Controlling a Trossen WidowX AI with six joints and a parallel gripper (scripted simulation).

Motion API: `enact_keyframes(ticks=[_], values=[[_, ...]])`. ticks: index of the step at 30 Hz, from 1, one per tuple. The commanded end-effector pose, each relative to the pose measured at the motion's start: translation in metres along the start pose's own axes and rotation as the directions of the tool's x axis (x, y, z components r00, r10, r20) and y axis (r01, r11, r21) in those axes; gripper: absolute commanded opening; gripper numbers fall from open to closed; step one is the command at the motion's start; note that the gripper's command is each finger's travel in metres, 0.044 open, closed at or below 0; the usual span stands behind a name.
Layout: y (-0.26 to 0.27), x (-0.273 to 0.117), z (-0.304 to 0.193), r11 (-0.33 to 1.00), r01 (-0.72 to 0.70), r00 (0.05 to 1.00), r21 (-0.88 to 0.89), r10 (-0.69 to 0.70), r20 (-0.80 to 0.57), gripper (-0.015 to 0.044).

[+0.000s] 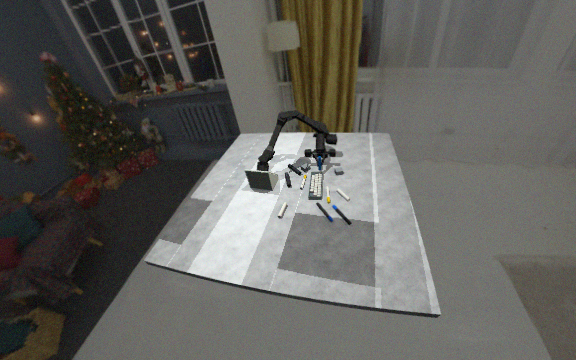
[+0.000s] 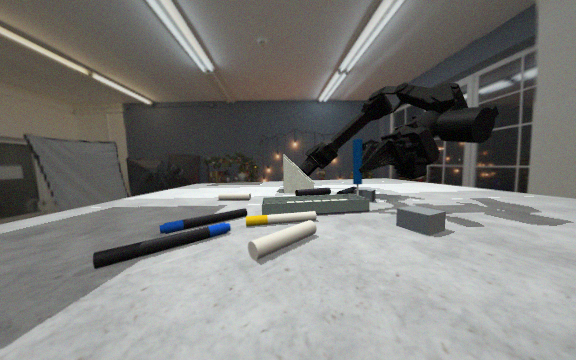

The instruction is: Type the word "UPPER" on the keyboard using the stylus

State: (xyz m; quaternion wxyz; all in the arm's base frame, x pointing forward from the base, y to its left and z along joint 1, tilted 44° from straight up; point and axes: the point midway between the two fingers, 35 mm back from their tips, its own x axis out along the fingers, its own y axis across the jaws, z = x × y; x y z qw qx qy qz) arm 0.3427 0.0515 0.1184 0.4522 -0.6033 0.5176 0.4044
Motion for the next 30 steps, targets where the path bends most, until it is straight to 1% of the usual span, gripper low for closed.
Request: enact_keyframes(ticks=[1, 30], values=[[-0.0006, 0.0006, -0.0002, 1.000, 0.002, 1.000, 0.006, -0.002, -0.003, 0.0081], [-0.0005, 0.0000, 0.0033, 1.000, 0.002, 1.000, 0.006, -0.002, -0.003, 0.0081]])
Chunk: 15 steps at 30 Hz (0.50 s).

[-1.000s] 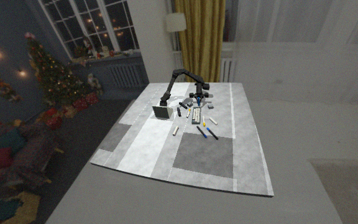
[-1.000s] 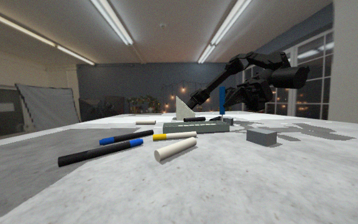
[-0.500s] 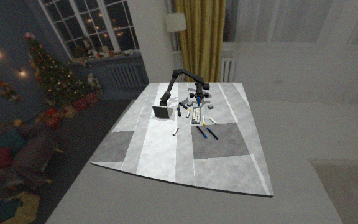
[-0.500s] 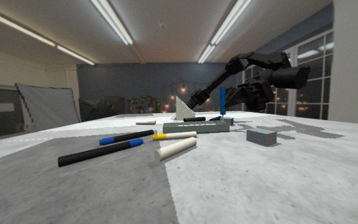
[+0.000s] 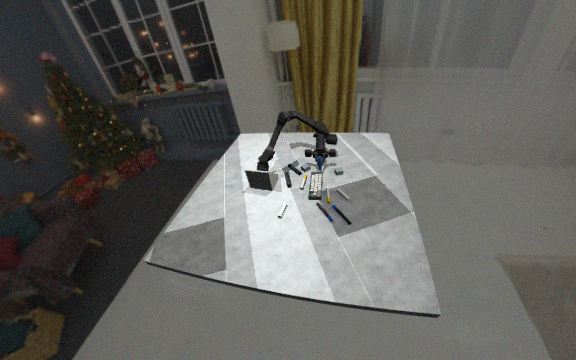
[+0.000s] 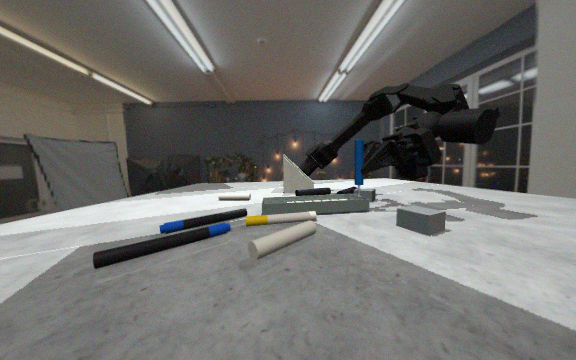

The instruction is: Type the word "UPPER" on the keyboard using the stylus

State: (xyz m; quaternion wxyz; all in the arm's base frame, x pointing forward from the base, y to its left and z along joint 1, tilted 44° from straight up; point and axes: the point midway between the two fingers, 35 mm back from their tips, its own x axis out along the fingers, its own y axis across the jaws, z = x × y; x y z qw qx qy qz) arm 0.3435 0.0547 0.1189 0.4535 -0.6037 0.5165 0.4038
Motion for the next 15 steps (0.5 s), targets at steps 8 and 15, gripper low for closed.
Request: enact_keyframes(ticks=[8, 15], values=[[0.0006, 0.0037, 0.0046, 1.000, -0.001, 1.000, 0.005, 0.001, -0.004, 0.0081], [0.0006, 0.0051, 0.0070, 1.000, -0.001, 1.000, 0.005, 0.001, -0.004, 0.0081]])
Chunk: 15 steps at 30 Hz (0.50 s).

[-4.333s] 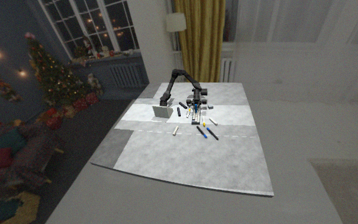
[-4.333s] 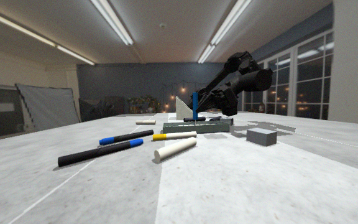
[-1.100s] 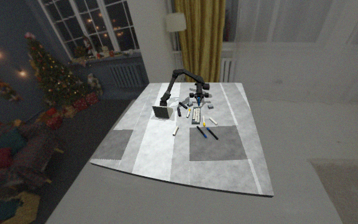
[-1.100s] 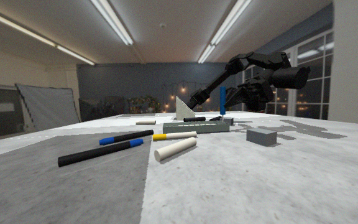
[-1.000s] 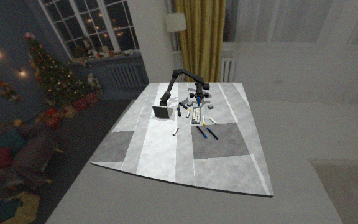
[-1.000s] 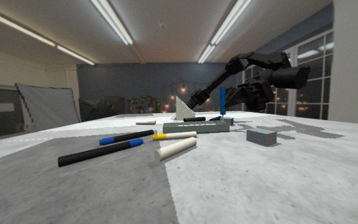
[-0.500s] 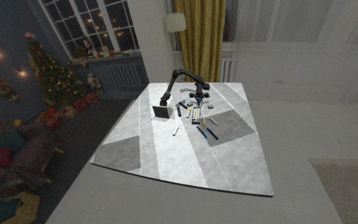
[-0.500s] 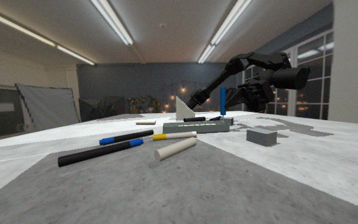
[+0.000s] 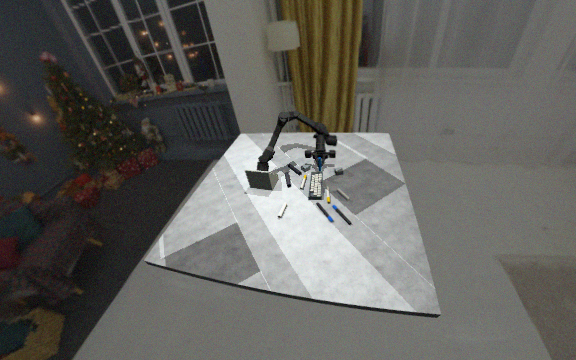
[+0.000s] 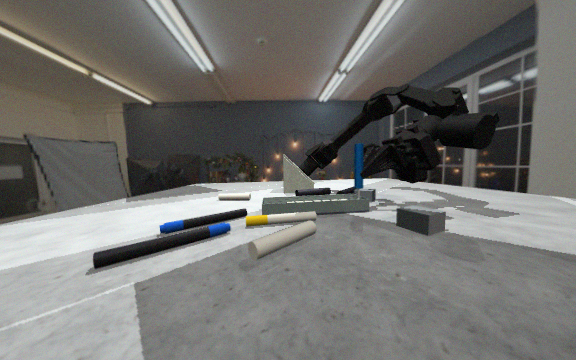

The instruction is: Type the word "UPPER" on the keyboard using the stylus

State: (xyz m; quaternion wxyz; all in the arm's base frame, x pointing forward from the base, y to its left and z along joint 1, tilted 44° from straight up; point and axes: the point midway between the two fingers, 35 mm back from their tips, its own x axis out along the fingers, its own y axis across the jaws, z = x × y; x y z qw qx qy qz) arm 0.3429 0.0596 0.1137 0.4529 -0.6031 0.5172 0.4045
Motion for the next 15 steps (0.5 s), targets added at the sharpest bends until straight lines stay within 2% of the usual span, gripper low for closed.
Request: enact_keyframes(ticks=[1, 15], values=[[-0.0004, 0.0017, 0.0013, 1.000, 0.001, 1.000, 0.005, -0.001, -0.004, 0.0081], [-0.0004, 0.0049, 0.0067, 1.000, 0.001, 1.000, 0.005, -0.001, -0.004, 0.0081]])
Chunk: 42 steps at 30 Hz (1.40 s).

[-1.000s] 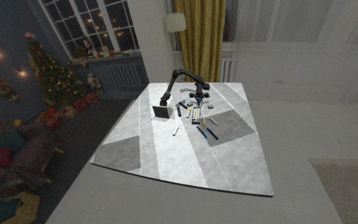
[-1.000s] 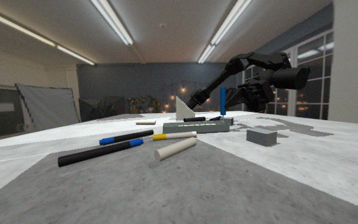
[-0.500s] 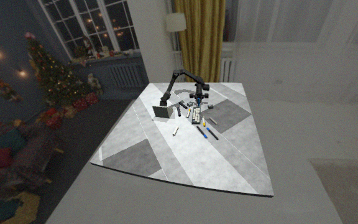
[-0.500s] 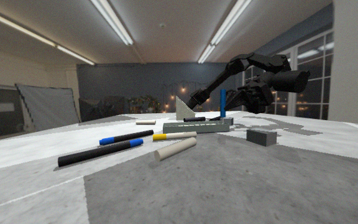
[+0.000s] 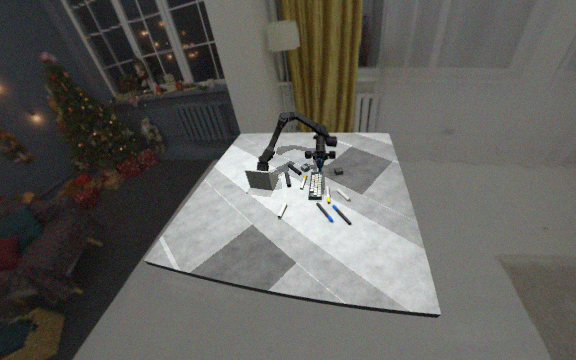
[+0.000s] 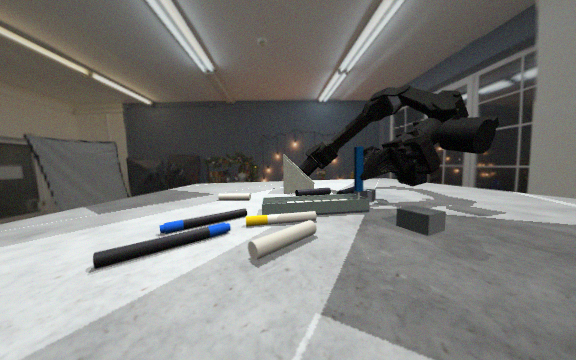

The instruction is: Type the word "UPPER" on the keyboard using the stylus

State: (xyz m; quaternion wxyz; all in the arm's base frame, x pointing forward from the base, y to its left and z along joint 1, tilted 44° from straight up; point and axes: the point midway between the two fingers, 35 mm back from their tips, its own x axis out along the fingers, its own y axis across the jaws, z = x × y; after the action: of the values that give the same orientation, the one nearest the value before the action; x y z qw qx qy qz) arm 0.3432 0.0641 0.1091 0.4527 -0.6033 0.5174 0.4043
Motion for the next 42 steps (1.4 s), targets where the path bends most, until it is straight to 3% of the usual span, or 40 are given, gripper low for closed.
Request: enact_keyframes(ticks=[1, 31, 34, 37, 42], values=[[0.000, 0.002, 0.002, 1.000, 0.001, 1.000, 0.005, -0.001, -0.003, 0.0081], [0.000, -0.015, -0.029, 1.000, -0.002, 1.000, 0.009, 0.002, -0.003, 0.0084], [0.000, -0.015, -0.029, 1.000, -0.002, 1.000, 0.009, 0.002, -0.003, 0.0064], [0.001, -0.011, -0.032, 1.000, -0.002, 1.000, 0.008, 0.002, -0.003, 0.0000], [0.005, 0.005, -0.043, 1.000, -0.002, 1.000, 0.007, 0.002, -0.005, 0.0000]])
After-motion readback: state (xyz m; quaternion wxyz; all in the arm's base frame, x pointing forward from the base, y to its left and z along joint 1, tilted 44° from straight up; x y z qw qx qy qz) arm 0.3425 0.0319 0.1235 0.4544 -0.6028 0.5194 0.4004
